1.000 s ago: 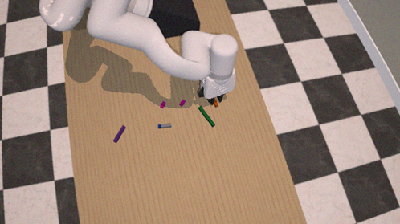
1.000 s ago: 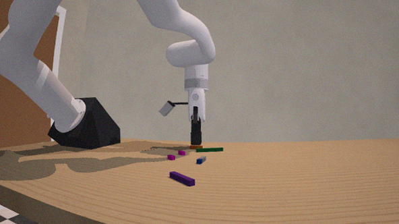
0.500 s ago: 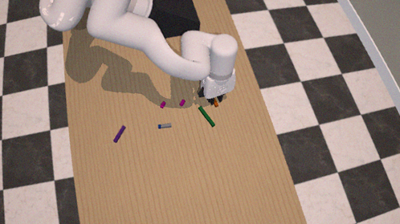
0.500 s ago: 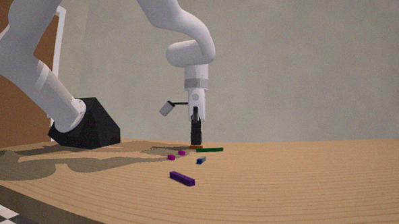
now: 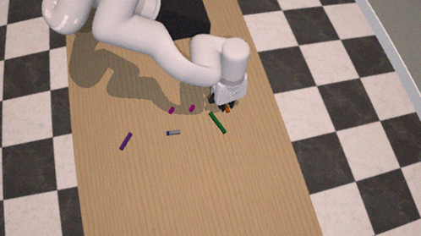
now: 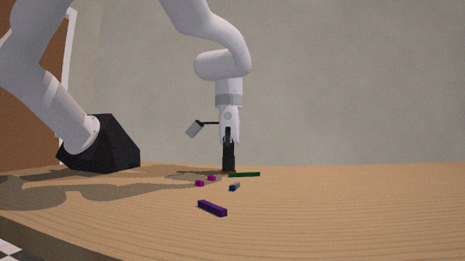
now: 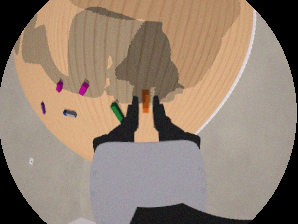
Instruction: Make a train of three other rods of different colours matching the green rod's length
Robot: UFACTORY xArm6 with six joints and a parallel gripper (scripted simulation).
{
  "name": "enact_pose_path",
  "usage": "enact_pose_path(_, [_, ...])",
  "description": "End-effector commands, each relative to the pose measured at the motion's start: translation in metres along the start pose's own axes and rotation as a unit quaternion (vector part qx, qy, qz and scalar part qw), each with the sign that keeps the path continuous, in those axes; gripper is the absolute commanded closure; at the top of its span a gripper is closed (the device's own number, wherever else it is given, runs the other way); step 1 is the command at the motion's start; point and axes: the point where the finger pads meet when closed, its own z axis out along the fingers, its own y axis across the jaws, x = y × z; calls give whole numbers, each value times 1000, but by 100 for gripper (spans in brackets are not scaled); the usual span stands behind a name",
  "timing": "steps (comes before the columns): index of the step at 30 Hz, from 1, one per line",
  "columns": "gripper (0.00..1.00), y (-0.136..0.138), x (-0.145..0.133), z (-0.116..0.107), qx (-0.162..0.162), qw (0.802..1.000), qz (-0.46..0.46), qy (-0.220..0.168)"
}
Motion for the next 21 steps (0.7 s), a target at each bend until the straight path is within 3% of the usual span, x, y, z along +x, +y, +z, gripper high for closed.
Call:
enact_pose_path(1, [76, 0, -1, 1, -1, 1000, 1, -2])
enact_pose_path(21, [76, 0, -1, 6, -1, 1000, 1, -2])
